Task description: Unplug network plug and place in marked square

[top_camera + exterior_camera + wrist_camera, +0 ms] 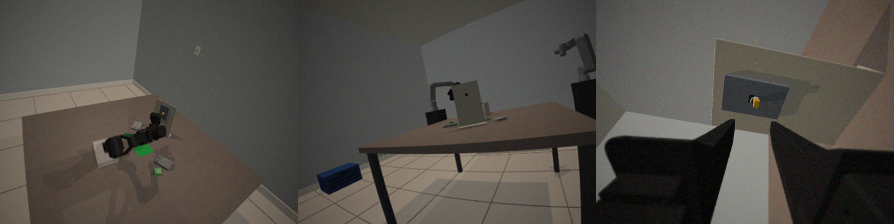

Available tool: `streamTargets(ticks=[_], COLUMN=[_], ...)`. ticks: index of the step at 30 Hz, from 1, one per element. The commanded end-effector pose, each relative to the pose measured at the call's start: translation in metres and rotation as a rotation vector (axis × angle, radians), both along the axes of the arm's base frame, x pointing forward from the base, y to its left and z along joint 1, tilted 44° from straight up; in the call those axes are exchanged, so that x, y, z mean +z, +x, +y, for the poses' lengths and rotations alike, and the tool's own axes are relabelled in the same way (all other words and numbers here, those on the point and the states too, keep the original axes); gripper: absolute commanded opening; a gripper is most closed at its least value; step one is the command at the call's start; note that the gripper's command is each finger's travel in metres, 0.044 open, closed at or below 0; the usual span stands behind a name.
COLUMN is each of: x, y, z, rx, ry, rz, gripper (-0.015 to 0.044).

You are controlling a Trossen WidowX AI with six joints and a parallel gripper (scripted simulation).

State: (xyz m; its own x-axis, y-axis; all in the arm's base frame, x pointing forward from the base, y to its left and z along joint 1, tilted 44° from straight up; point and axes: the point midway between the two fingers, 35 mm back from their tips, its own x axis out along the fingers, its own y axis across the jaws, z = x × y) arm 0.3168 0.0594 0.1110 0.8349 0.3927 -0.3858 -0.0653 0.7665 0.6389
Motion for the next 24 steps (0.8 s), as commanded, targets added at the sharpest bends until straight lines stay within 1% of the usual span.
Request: streamTargets(ticks=[1,8,24], x=[-0.027,-0.029,-0.041], y=[-0.014,-0.013,0.031], z=[0.010,0.011,0.024], rx=[0.023,0.024,0.024], ry=[0.101,0.106,0.107], rz=[0.113,0.118,0.116], gripper=[0.0156,0.0156,0.0156])
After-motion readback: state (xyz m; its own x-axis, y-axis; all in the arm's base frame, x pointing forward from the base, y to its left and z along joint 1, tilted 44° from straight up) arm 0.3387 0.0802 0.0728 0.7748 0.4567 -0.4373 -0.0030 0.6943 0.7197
